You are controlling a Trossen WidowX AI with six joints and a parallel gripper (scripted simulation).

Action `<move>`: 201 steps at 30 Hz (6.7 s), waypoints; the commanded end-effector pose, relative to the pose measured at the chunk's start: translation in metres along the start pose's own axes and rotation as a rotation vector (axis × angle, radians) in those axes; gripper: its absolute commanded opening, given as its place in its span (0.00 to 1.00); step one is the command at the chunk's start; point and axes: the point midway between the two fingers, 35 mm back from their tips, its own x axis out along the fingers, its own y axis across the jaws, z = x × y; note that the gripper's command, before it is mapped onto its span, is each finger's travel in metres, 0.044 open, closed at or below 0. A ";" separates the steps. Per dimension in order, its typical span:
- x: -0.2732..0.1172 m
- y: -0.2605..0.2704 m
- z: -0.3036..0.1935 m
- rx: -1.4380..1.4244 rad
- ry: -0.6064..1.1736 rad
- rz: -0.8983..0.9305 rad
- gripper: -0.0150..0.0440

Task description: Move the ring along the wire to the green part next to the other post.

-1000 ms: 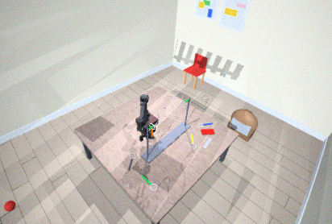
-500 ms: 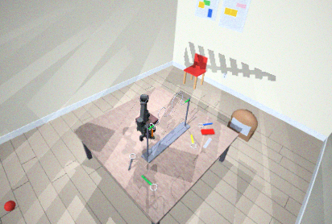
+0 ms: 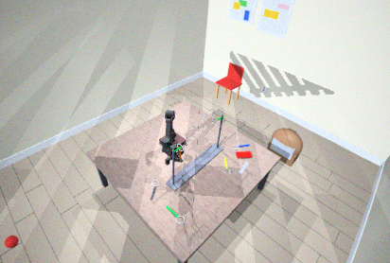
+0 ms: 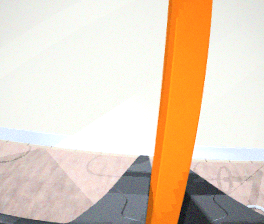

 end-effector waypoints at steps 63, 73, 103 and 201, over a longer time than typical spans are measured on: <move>-0.032 0.143 0.055 0.784 0.240 0.100 0.00; -0.047 0.157 0.081 0.957 0.352 0.183 0.00; -0.059 0.177 0.153 1.418 0.409 0.337 0.00; -0.064 0.161 0.205 1.290 0.476 0.307 0.00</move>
